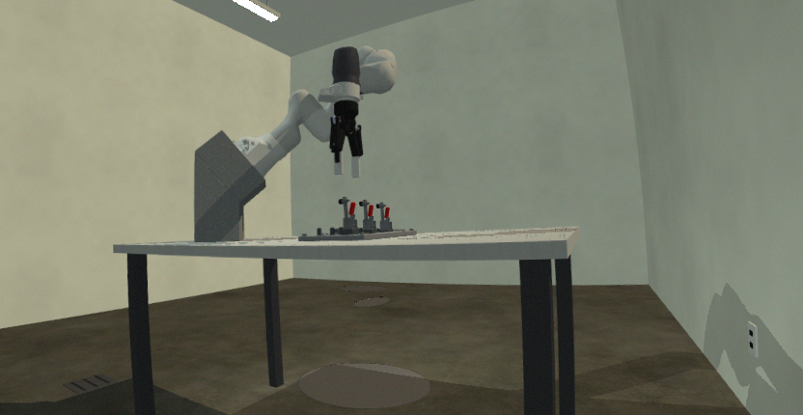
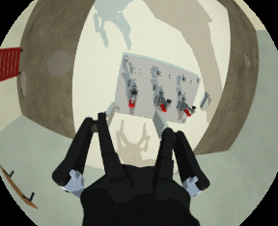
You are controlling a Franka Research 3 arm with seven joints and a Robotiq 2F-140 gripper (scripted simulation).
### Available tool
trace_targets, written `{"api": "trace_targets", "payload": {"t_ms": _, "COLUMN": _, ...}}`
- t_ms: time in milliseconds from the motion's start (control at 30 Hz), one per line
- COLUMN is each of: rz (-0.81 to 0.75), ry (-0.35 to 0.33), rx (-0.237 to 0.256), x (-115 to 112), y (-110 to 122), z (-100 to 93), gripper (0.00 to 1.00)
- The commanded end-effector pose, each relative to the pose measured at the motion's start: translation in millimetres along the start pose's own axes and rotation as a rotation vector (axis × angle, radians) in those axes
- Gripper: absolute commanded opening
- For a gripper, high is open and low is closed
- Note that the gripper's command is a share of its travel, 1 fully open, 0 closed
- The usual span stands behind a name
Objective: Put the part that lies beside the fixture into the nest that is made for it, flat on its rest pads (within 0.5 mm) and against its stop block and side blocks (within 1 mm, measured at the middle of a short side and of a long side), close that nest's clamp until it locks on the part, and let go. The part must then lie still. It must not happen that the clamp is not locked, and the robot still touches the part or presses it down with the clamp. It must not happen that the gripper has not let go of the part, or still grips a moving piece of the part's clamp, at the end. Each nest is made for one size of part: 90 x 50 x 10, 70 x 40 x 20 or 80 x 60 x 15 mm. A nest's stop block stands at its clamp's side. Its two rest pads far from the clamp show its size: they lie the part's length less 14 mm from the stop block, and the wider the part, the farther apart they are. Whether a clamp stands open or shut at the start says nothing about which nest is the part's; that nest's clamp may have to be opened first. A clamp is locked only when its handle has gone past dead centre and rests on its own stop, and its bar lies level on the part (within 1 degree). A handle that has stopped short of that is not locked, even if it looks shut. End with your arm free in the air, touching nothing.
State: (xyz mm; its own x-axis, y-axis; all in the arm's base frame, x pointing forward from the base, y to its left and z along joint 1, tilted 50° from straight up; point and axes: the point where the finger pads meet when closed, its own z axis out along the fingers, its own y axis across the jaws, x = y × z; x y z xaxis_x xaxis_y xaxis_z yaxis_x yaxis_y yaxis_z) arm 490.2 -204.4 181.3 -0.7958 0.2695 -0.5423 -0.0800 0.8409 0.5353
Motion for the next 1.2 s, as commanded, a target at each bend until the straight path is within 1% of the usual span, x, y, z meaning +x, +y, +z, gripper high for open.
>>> {"api": "trace_targets", "payload": {"t_ms": 0, "rz": 0.01, "ry": 0.001, "rx": -0.007, "x": 1, "y": 15, "z": 1.4, "gripper": 0.58}}
{"api": "trace_targets", "payload": {"t_ms": 100, "rz": 0.01, "ry": 0.001, "rx": -0.007, "x": 2, "y": 32, "z": 1.2, "gripper": 0.58}}
{"api": "trace_targets", "payload": {"t_ms": 200, "rz": 0.01, "ry": 0.001, "rx": -0.007, "x": 4, "y": 53, "z": 1.1, "gripper": 0.58}}
{"api": "trace_targets", "payload": {"t_ms": 267, "rz": 0.01, "ry": 0.001, "rx": -0.007, "x": 4, "y": 53, "z": 1.1, "gripper": 0.58}}
{"api": "trace_targets", "payload": {"t_ms": 300, "rz": 0.01, "ry": 0.001, "rx": -0.007, "x": 5, "y": 61, "z": 1.0, "gripper": 0.58}}
{"api": "trace_targets", "payload": {"t_ms": 467, "rz": 0.01, "ry": 0.001, "rx": -0.007, "x": 10, "y": 107, "z": 0.7, "gripper": 0.58}}
{"api": "trace_targets", "payload": {"t_ms": 767, "rz": 0.01, "ry": 0.001, "rx": -0.007, "x": 19, "y": 202, "z": 0.0, "gripper": 0.58}}
{"api": "trace_targets", "payload": {"t_ms": 833, "rz": 0.01, "ry": 0.001, "rx": -0.007, "x": 19, "y": 202, "z": 0.0, "gripper": 0.58}}
{"api": "trace_targets", "payload": {"t_ms": 1033, "rz": 0.01, "ry": 0.001, "rx": -0.007, "x": 25, "y": 263, "z": -0.5, "gripper": 0.58}}
{"api": "trace_targets", "payload": {"t_ms": 1167, "rz": 0.01, "ry": 0.001, "rx": -0.007, "x": 29, "y": 300, "z": -0.7, "gripper": 0.58}}
